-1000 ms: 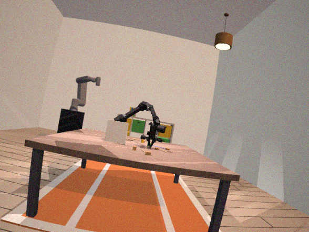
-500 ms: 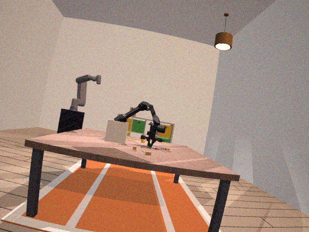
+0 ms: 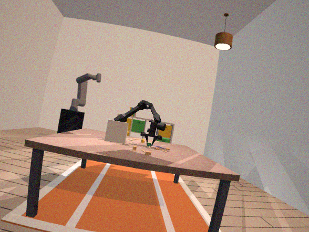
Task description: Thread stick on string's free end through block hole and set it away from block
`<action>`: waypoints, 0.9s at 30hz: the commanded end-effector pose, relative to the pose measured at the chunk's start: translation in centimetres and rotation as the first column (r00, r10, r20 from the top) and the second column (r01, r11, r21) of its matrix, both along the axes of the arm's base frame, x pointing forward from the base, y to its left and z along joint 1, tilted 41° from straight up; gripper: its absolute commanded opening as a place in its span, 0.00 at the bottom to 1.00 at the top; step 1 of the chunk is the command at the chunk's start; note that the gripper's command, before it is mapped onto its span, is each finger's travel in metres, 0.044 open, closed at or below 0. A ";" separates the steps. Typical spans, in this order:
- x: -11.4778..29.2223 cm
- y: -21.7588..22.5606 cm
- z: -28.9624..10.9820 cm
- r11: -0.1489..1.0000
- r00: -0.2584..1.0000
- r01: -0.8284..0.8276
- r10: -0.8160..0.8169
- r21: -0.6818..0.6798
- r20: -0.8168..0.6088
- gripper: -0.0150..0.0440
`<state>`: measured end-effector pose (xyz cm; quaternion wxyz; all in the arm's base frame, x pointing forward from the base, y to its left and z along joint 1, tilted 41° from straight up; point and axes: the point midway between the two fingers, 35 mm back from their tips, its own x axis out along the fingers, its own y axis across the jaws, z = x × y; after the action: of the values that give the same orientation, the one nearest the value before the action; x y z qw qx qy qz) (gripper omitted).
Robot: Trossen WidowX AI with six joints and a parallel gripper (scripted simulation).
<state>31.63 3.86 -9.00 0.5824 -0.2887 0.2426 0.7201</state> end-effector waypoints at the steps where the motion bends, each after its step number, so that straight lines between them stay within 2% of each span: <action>1: 1.3 -3.3 3.8 1.000 0.999 0.011 -0.011 -0.007 0.039 0.61; 6: 1.3 -3.4 4.0 1.000 0.999 0.011 -0.011 -0.007 0.039 0.61; 12: 1.6 -3.5 3.8 1.000 0.998 0.029 -0.029 -0.007 0.052 0.88; 15: 1.9 -4.9 5.6 1.000 0.998 0.028 -0.028 -0.009 0.054 1.00; 27: 1.9 -5.1 5.6 0.999 0.998 0.039 -0.039 -0.006 0.053 1.00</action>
<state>33.49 -1.26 -3.38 0.6016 -0.3048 0.2349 0.6999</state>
